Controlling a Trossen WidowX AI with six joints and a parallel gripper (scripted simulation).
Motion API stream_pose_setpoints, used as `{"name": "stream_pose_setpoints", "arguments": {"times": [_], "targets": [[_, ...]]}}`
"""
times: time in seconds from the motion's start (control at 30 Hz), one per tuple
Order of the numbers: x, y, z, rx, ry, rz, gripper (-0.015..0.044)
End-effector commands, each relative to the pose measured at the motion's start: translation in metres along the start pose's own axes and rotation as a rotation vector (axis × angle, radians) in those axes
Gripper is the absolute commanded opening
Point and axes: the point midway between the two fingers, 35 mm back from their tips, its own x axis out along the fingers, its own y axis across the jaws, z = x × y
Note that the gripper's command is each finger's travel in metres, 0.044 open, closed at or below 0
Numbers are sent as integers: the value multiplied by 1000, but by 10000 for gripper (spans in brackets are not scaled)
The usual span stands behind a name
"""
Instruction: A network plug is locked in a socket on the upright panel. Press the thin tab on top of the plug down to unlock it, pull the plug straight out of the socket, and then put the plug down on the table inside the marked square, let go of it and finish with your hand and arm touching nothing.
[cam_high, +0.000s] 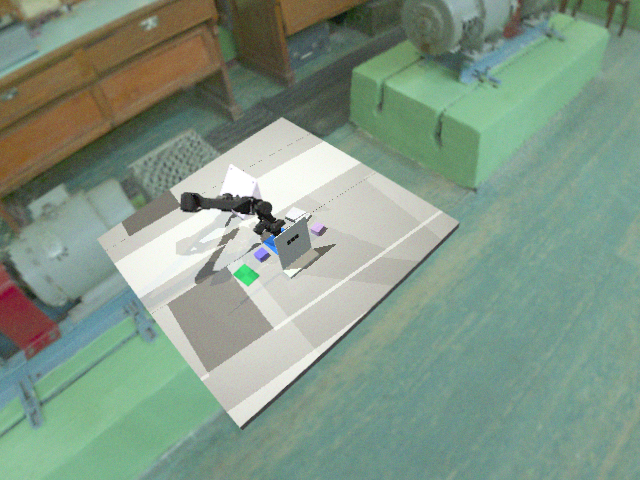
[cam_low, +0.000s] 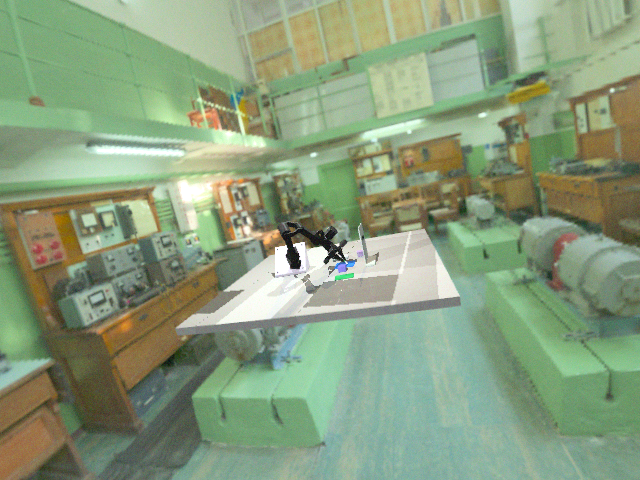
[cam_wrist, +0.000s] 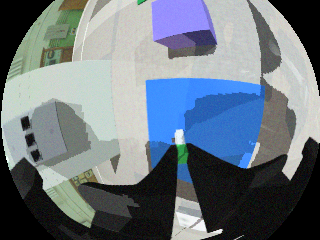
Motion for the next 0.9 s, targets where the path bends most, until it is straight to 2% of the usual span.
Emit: {"name": "stream_pose_setpoints", "arguments": {"times": [0.0, 0.3, 0.5, 0.87], "targets": [[2, -1, 0, -5, 4, -1, 0], [2, 0, 1, 0, 0, 0, 0], [2, 0, 1, 0, 0, 0, 156], [-5, 0, 0, 0, 3, -1, 156]]}}
